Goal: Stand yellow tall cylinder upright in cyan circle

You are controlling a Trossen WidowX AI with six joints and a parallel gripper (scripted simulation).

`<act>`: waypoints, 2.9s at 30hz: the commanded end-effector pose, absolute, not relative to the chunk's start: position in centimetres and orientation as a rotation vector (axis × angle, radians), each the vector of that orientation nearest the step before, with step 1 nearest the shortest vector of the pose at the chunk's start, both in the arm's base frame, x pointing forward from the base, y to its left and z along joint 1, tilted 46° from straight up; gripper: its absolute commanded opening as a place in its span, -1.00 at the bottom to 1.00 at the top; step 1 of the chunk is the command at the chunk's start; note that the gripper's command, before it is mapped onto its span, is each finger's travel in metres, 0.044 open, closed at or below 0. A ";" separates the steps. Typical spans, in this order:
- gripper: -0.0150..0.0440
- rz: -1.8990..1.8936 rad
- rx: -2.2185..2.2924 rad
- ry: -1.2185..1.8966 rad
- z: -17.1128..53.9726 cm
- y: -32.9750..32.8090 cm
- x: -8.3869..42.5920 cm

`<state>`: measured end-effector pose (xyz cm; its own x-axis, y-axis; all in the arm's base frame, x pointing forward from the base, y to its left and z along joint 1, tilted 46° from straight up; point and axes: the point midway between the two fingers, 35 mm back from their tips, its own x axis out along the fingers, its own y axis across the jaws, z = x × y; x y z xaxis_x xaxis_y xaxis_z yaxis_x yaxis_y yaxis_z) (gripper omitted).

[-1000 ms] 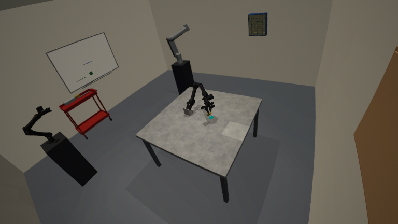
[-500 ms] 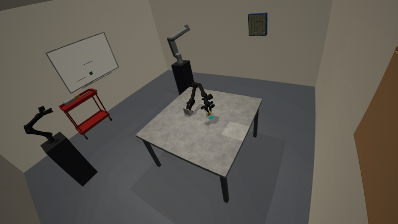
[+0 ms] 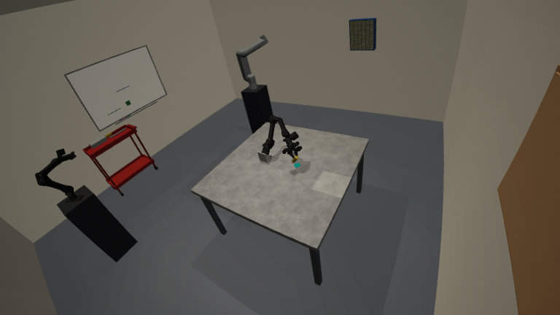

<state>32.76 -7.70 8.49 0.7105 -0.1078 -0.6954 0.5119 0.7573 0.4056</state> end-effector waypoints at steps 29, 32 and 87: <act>-0.14 -0.417 0.682 0.466 10.0 -7.5 31.9; -0.14 -0.419 0.689 0.443 10.2 -7.4 31.7; -0.14 -0.424 0.824 0.110 12.4 -6.9 29.1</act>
<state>29.09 -6.84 12.26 0.9115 -0.3169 -0.2623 0.4072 0.6040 0.6851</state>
